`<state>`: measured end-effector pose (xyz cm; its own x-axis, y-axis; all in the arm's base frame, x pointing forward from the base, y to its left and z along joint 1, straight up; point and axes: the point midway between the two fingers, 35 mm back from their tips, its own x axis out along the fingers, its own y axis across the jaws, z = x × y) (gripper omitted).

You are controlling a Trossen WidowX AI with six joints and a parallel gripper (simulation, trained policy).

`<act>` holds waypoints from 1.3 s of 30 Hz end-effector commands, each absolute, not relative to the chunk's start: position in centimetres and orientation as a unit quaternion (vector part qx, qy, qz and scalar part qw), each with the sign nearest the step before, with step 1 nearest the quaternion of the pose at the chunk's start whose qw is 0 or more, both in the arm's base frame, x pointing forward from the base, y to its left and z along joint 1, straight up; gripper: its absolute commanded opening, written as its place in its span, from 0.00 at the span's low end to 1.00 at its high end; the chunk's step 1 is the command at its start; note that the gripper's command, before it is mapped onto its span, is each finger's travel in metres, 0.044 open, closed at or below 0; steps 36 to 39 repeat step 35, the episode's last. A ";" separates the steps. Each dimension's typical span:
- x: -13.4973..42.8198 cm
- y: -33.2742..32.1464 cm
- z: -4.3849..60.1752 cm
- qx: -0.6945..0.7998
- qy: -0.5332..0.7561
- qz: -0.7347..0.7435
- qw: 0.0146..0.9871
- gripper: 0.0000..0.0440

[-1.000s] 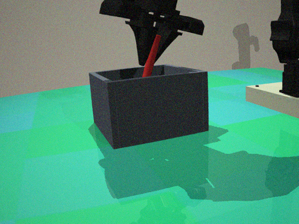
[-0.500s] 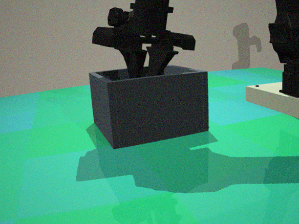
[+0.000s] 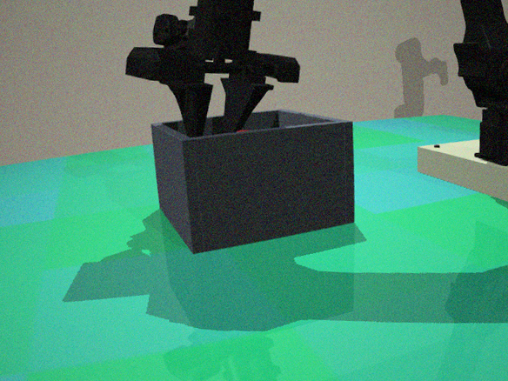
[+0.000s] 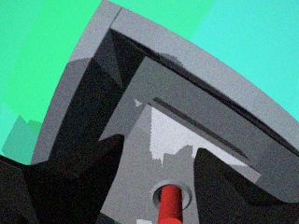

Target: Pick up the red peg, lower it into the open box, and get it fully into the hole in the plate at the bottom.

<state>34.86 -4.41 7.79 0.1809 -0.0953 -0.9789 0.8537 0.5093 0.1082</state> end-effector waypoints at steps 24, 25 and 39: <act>38.0 -9.6 9.4 0.354 0.537 -0.362 0.675 0.38; 38.1 -9.9 9.5 0.354 0.536 -0.363 0.675 0.38; 38.5 -12.5 10.6 0.350 0.523 -0.378 0.679 0.34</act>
